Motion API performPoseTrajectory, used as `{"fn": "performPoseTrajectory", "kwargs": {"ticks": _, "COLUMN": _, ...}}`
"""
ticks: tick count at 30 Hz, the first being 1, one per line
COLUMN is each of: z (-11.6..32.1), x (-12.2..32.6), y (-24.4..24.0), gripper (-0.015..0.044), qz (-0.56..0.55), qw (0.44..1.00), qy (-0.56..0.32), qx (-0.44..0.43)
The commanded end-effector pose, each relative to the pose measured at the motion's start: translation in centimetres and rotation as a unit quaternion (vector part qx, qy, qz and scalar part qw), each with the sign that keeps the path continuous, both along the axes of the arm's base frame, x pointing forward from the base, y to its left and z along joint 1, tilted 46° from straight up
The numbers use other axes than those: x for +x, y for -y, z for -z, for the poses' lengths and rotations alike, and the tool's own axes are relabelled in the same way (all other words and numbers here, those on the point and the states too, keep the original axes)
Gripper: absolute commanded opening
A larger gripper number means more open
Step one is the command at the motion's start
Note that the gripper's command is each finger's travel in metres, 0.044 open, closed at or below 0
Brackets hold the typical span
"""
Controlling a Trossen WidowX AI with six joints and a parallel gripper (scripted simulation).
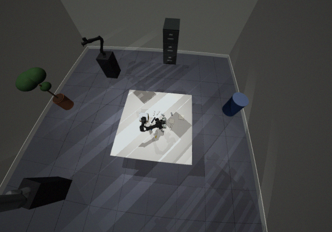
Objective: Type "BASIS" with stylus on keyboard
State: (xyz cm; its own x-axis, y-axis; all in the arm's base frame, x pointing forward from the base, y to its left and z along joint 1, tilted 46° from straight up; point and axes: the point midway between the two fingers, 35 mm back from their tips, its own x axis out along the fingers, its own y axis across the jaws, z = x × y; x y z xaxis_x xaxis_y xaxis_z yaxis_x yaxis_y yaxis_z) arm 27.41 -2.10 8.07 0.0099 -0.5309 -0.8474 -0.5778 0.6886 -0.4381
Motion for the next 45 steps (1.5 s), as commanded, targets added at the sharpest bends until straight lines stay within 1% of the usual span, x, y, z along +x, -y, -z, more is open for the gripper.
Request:
{"fn": "performPoseTrajectory", "kwargs": {"ticks": 1, "z": -1.3, "x": -5.4, "y": 3.5, "gripper": 0.015, "qz": -0.152, "qw": 0.984, "qy": -0.065, "qx": 0.071}}
{"fn": "performPoseTrajectory", "kwargs": {"ticks": 6, "z": -1.4, "x": -8.4, "y": 4.7, "gripper": 0.015, "qz": -0.262, "qw": 0.957, "qy": -0.079, "qx": 0.091}}
{"fn": "performPoseTrajectory", "kwargs": {"ticks": 10, "z": -1.0, "x": -10.6, "y": 5.1, "gripper": 0.015, "qz": -0.352, "qw": 0.928, "qy": -0.083, "qx": 0.089}}
{"fn": "performPoseTrajectory", "kwargs": {"ticks": 12, "z": -0.9, "x": -11.0, "y": 5.2, "gripper": 0.015, "qz": -0.372, "qw": 0.92, "qy": -0.084, "qx": 0.086}}
{"fn": "performPoseTrajectory", "kwargs": {"ticks": 27, "z": -1.1, "x": -11.2, "y": 5.4, "gripper": 0.015, "qz": -0.373, "qw": 0.92, "qy": -0.084, "qx": 0.086}}
{"fn": "performPoseTrajectory", "kwargs": {"ticks": 45, "z": -0.1, "x": -11.1, "y": 6.4, "gripper": 0.015, "qz": -0.373, "qw": 0.92, "qy": -0.084, "qx": 0.086}}
